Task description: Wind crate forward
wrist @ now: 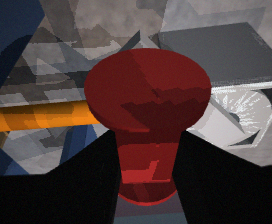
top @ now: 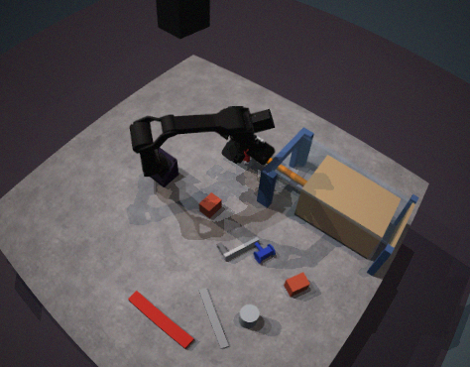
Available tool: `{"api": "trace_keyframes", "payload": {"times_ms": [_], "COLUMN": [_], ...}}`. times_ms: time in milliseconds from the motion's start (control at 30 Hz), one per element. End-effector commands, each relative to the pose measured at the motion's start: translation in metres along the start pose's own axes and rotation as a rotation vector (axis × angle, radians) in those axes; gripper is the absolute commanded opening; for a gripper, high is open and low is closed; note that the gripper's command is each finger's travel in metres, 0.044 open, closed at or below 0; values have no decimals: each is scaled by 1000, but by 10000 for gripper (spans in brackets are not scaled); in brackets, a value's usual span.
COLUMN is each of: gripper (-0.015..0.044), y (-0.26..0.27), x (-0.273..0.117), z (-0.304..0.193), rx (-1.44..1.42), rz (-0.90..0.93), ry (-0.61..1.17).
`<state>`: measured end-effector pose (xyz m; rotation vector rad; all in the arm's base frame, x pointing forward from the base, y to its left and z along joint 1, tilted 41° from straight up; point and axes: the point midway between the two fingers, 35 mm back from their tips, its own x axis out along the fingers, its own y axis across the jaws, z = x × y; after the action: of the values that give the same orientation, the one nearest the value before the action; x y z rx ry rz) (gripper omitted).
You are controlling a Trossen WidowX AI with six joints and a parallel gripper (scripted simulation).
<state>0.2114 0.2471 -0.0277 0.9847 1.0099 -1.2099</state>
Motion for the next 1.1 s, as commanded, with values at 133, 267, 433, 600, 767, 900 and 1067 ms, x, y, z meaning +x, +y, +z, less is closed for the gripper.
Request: {"api": "trace_keyframes", "payload": {"times_ms": [133,267,433,600,767,900,1067], "gripper": [0,0,0,0,0,0,0], "y": [11,14,18,21,24,26,27], "x": [9,11,14,16,19,22,25], "z": [-10,-14,-21,-27,-33,-39,-45], "rx": [-4,-4,-4,-4,-4,-4,-4], "rz": [7,7,7,8,8,8,8], "ry": [-4,-4,-4,-3,-3,-3,-2]}}
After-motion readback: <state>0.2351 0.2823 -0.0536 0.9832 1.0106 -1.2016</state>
